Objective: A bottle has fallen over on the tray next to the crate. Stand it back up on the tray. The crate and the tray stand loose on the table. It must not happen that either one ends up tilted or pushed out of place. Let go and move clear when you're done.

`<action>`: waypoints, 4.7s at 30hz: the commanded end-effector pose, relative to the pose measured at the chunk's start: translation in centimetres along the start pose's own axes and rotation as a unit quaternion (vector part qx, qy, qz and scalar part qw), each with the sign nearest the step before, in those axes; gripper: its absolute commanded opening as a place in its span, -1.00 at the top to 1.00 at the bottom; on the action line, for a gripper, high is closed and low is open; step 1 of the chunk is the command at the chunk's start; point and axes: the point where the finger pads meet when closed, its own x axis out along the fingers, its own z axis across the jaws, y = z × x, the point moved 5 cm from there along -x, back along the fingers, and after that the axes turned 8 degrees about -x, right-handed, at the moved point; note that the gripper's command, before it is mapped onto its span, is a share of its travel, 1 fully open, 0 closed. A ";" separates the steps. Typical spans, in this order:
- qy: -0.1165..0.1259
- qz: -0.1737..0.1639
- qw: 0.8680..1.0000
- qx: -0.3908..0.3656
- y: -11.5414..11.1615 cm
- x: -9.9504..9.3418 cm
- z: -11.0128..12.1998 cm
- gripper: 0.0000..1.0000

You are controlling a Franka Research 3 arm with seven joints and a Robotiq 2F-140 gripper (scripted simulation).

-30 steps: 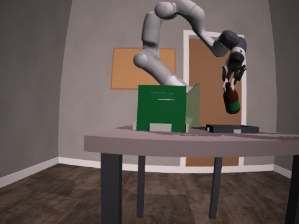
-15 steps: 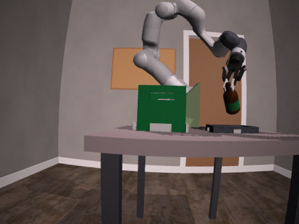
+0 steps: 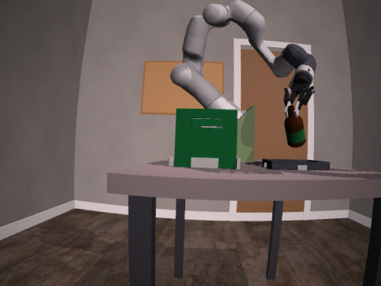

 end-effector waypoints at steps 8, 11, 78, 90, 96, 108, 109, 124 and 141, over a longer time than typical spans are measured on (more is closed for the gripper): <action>0.005 -0.033 0.999 0.010 -0.1 -0.1 0.1 1.00; 0.005 -0.039 0.999 0.010 0.0 -0.1 0.1 1.00; 0.011 -0.076 0.997 0.010 0.5 -0.1 0.2 1.00; 0.016 -0.111 0.994 0.010 1.0 0.0 0.2 1.00; 0.017 -0.125 0.992 0.010 1.1 0.0 0.2 1.00; 0.018 -0.132 0.991 0.011 1.2 0.0 0.3 1.00; 0.018 -0.132 0.991 0.011 1.2 0.0 0.3 1.00; 0.018 -0.132 0.991 0.011 1.2 0.0 0.3 1.00; 0.018 -0.132 0.991 0.011 1.2 0.0 0.3 1.00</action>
